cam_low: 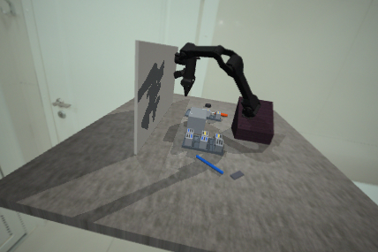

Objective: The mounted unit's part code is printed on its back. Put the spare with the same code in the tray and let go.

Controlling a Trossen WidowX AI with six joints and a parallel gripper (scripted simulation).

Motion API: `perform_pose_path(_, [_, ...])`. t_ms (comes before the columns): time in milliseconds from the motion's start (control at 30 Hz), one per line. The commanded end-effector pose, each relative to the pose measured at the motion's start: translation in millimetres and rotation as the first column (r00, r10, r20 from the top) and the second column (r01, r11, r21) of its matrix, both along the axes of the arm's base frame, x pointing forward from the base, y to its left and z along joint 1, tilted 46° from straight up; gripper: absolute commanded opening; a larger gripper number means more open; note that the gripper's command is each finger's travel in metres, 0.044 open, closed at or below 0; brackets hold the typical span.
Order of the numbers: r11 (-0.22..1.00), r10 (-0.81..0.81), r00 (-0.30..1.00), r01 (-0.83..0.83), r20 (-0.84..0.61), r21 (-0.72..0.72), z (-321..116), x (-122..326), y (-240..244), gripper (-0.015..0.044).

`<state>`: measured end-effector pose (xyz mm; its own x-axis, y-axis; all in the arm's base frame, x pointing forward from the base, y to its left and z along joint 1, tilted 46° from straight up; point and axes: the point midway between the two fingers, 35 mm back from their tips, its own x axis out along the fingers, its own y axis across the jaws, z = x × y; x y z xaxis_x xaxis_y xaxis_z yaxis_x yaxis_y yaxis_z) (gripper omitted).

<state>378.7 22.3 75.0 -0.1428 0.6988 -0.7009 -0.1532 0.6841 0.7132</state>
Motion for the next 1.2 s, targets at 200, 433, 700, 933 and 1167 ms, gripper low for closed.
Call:
perform_pose_path(200, [1.000, 0.003, 1.000, -0.004, 0.006, 0.006, 1.1, 1.0, 0.6, 0.0440])
perform_pose_path(433, [0.978, 0.199, 0.957, -0.207, 0.209, 0.019, 36.1, -37.2, 30.7, 0.0440])
perform_pose_path(700, [0.840, 0.479, 0.693, -0.540, 0.538, -0.052, 72.1, -123.5, 73.3, 0.0440])
perform_pose_path(933, [0.641, 0.596, 0.314, -0.741, 0.739, -0.202, 73.0, -206.6, 95.3, 0.0440])
perform_pose_path(1167, [0.528, 0.598, 0.098, -0.795, 0.795, -0.299, 62.8, -246.4, 100.9, 0.0440])
